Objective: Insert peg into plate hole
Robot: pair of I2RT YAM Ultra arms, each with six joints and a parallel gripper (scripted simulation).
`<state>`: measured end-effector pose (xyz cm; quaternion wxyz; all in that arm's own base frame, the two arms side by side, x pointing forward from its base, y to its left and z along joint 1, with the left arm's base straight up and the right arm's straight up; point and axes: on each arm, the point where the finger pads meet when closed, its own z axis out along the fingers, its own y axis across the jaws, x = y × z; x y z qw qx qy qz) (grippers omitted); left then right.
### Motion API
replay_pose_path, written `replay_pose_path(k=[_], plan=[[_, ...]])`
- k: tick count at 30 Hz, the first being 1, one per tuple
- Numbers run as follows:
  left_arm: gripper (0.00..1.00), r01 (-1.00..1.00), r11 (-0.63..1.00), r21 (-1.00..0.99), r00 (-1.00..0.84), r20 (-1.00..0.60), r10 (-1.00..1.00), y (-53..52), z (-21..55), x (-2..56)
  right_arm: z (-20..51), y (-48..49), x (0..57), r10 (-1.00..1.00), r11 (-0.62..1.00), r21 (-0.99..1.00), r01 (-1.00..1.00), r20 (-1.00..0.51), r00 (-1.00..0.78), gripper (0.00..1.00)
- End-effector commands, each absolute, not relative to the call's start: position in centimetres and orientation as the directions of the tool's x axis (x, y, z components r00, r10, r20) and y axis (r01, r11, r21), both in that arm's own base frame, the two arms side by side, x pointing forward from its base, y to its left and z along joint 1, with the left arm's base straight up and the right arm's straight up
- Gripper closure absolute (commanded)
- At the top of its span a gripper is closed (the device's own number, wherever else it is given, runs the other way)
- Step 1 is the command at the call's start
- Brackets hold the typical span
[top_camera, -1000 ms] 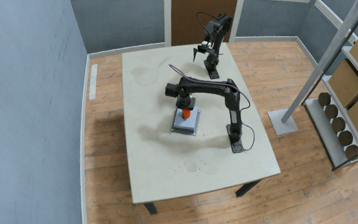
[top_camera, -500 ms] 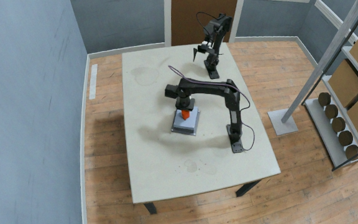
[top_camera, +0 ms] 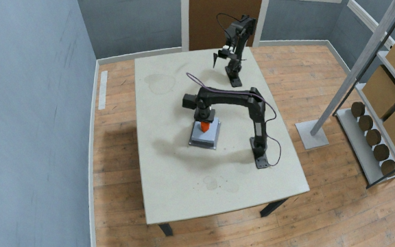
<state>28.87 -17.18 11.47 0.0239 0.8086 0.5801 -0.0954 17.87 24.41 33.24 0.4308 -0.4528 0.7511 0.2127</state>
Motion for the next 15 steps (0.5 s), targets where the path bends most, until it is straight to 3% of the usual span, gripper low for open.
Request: replay_pose_path(k=[1,15], plan=[[0.62,0.944,-0.331,-0.007,0.321,-0.218,0.922,-17.40,13.11,28.99,36.13,24.13,17.83,-0.444,0.512,-0.087,-0.855,-0.879,-0.176,0.00],[0.62,0.946,-0.322,-0.021,0.310,-0.217,0.926,-17.47,12.44,29.03,36.13,24.13,17.83,-0.444,0.512,-0.087,-0.855,-0.879,-0.176,0.00]])
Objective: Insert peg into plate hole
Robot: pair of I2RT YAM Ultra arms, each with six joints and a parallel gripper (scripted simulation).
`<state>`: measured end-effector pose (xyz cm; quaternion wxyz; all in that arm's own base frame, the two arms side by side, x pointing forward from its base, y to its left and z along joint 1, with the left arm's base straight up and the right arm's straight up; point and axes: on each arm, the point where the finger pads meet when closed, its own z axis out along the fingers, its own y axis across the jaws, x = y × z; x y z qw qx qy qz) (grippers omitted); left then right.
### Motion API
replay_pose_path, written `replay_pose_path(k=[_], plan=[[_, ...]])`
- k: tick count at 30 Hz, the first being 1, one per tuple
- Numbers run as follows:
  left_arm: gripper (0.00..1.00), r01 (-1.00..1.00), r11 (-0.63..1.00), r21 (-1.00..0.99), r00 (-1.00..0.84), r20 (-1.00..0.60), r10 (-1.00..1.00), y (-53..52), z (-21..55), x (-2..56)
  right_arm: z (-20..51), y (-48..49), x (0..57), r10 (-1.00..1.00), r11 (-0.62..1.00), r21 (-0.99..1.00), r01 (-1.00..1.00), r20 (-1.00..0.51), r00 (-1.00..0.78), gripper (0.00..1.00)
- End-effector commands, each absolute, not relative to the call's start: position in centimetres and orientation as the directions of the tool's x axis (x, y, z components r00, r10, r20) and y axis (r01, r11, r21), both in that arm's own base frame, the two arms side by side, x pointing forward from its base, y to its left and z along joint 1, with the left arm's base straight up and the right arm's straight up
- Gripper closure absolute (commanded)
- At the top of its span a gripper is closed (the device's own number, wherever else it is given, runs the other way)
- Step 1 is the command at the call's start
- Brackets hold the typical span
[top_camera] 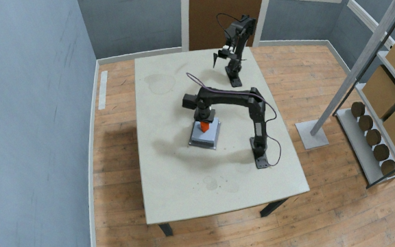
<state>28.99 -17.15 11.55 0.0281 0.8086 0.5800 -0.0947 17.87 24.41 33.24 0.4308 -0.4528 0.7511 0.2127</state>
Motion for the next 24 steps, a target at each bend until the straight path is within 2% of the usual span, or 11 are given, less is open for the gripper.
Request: replay_pose_path(k=[1,24], plan=[[0.62,0.947,-0.321,-0.033,0.307,-0.215,0.927,-17.66,11.76,29.09,36.13,24.13,17.83,-0.444,0.512,-0.087,-0.855,-0.879,-0.176,0.00],[0.62,0.946,-0.323,-0.033,0.311,-0.191,0.931,-17.06,11.30,29.00,36.13,24.13,17.83,-0.444,0.512,-0.087,-0.855,-0.879,-0.176,0.00]])
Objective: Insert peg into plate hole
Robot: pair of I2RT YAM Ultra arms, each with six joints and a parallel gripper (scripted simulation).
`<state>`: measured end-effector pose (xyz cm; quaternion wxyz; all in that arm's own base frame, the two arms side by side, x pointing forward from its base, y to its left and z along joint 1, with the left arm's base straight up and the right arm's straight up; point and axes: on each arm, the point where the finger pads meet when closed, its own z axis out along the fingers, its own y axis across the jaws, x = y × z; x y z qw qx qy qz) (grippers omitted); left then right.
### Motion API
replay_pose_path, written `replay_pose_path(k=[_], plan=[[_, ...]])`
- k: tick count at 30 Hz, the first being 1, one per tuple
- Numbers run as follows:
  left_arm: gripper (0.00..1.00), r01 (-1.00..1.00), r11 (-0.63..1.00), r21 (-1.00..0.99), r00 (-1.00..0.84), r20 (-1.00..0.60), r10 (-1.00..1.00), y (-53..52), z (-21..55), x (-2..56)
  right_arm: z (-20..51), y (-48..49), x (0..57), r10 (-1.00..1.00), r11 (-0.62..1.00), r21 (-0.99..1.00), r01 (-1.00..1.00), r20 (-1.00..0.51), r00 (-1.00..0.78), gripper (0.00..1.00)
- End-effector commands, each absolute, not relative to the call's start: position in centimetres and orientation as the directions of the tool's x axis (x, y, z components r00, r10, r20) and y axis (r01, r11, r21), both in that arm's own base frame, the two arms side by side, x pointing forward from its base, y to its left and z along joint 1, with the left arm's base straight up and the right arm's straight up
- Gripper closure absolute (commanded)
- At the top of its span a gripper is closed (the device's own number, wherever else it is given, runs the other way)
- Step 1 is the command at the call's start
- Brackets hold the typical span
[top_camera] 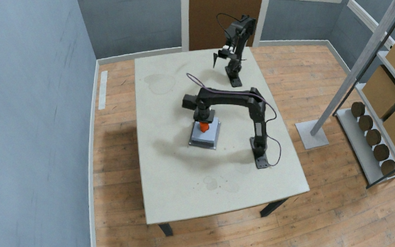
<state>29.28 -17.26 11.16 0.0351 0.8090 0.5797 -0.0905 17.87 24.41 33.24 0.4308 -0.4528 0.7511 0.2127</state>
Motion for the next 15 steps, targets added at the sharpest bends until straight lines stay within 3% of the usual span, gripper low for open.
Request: replay_pose_path(k=[1,15], plan=[[0.62,0.945,-0.323,-0.046,0.309,-0.190,0.932,-17.0,10.9,28.9,36.1,24.1,17.8,-0.444,0.512,-0.087,-0.855,-0.879,-0.176,0.00],[0.62,0.940,-0.323,-0.112,0.298,-0.191,0.935,-17.0,10.4,28.7,36.1,24.1,17.8,-0.444,0.512,-0.087,-0.855,-0.879,-0.176,0.00]])
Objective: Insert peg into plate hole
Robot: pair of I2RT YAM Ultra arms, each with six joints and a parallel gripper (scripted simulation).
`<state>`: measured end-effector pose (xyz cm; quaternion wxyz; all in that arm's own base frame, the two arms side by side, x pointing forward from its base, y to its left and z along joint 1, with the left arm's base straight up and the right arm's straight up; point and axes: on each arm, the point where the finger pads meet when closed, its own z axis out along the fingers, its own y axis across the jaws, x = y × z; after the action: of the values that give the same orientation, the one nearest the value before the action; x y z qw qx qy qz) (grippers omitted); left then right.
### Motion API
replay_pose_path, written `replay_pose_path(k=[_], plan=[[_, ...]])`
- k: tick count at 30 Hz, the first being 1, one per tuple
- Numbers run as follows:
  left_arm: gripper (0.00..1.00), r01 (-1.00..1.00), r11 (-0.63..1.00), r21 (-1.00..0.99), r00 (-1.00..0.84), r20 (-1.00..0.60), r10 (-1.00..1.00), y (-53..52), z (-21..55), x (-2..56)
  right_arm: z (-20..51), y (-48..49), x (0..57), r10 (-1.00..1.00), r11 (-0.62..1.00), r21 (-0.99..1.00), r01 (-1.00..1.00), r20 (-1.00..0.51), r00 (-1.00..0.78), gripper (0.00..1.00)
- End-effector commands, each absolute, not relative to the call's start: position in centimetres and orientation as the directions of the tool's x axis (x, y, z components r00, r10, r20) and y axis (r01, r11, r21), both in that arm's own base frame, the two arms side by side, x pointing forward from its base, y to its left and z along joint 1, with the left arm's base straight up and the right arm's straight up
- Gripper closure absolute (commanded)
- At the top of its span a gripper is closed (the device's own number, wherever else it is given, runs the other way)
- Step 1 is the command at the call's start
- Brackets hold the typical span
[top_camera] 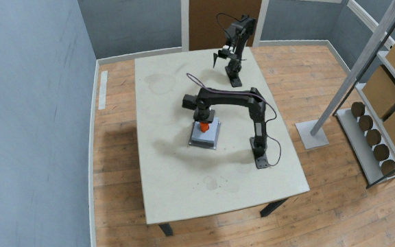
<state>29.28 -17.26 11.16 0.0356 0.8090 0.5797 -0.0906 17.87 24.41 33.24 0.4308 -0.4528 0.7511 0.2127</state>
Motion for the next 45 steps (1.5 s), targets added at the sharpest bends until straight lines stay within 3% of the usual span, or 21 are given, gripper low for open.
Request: replay_pose_path(k=[1,45], plan=[[0.62,0.938,-0.323,-0.126,0.296,-0.191,0.936,-16.9,10.6,28.4,36.1,24.1,17.8,-0.444,0.512,-0.087,-0.855,-0.879,-0.176,0.00],[0.62,0.946,-0.320,-0.052,0.305,-0.198,0.932,-17.3,10.7,29.2,36.1,24.1,17.8,-0.444,0.512,-0.087,-0.855,-0.879,-0.176,0.00]])
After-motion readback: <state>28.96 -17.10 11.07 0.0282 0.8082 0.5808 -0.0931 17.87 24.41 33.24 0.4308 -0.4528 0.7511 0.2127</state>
